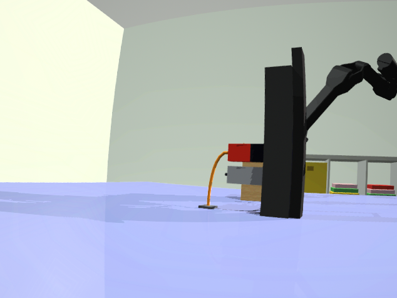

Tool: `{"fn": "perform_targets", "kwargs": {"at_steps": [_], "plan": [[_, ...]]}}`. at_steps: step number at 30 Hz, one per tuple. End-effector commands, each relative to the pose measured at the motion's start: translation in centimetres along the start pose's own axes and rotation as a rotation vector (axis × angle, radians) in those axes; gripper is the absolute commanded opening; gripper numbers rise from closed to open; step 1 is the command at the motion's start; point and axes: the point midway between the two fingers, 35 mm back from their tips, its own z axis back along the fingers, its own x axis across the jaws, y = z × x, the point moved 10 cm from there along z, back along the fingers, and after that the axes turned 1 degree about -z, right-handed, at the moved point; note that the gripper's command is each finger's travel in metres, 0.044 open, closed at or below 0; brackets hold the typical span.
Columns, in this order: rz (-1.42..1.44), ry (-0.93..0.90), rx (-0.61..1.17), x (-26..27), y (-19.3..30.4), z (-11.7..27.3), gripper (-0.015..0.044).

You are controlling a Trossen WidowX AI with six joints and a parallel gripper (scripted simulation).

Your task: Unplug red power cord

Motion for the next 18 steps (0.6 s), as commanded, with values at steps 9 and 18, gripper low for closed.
{"fn": "perform_targets", "kwargs": {"at_steps": [9,18], "plan": [[0.026,0.088,-0.124,1.4,0.8,-2.4,0.0164],[0.218,0.213,-0.287,3.4,4.1,-8.6,0.016]]}}
